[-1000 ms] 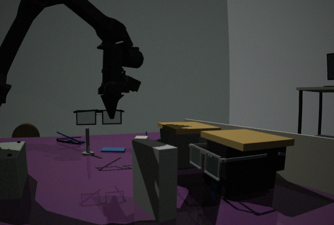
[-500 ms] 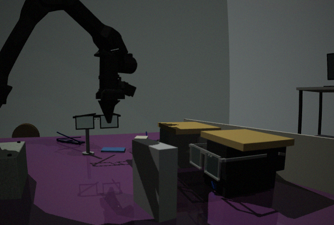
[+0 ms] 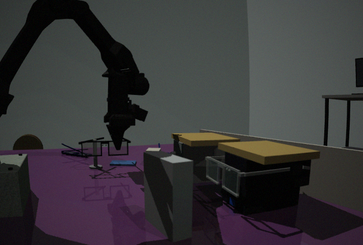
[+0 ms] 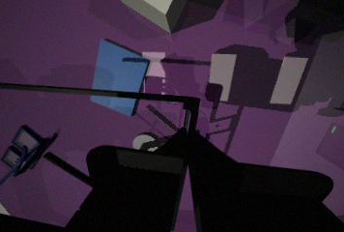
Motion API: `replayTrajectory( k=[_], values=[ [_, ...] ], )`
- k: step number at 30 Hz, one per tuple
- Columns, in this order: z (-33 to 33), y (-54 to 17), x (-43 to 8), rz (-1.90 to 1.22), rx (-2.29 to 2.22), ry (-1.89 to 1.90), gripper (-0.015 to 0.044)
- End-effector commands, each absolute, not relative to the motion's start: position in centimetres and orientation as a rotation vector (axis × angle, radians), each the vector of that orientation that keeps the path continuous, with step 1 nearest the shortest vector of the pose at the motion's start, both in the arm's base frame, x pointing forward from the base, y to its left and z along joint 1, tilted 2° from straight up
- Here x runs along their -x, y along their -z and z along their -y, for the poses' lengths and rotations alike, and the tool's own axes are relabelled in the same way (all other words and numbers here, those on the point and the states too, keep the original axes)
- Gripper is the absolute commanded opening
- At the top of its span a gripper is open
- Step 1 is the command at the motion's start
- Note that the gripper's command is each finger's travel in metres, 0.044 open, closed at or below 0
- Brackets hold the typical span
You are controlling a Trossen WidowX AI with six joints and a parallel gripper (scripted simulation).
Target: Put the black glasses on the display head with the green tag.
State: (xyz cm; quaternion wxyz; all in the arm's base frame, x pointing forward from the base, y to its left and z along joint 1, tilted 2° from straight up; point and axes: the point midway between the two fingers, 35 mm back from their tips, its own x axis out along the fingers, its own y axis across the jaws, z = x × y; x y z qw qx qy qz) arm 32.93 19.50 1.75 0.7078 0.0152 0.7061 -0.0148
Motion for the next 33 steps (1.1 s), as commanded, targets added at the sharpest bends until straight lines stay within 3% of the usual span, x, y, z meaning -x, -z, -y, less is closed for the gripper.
replayTrajectory(
  k=[1,33],
  values=[
    [-19.3,-1.7,-33.3,-1.569,-0.034,0.03,0.0],
    [-17.9,-1.7,-35.4,-1.567,-0.033,0.031,0.0]
  ],
)
